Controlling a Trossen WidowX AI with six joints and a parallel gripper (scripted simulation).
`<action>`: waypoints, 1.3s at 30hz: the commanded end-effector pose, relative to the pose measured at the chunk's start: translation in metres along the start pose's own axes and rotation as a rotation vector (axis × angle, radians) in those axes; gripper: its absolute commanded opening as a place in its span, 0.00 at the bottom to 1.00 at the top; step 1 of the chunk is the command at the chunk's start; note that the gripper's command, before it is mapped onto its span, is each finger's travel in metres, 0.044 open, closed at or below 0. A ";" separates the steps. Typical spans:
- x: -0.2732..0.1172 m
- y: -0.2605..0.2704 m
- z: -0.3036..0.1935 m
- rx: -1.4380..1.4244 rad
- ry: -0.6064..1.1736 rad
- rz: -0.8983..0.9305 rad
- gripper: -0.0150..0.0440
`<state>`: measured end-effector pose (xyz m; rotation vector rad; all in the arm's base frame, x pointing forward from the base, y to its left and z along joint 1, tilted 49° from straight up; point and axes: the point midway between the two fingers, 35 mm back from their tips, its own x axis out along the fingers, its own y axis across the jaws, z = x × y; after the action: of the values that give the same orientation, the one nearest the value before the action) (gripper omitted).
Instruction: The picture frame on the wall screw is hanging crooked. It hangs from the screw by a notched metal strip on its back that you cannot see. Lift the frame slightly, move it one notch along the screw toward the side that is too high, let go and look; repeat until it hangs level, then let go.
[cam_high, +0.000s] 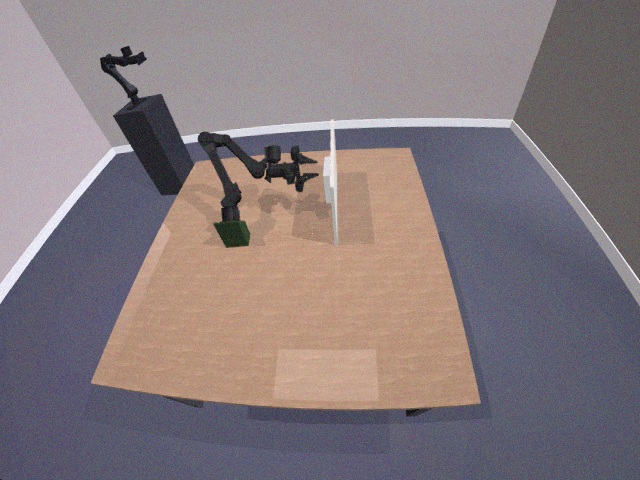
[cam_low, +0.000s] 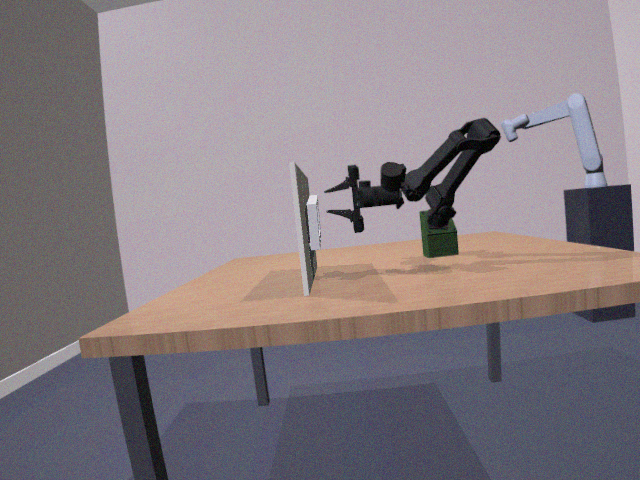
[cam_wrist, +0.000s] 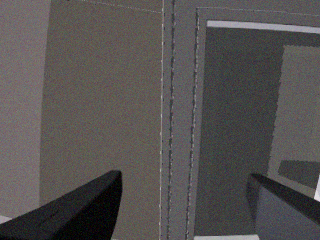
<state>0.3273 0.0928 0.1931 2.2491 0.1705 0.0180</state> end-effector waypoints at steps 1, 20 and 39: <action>0.002 0.001 -0.002 -0.002 0.007 0.003 0.69; 0.026 0.002 -0.003 -0.002 0.007 0.004 0.69; 0.042 0.002 -0.003 -0.002 0.008 0.004 0.69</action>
<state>0.3667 0.0981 0.1916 2.2489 0.1703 0.0186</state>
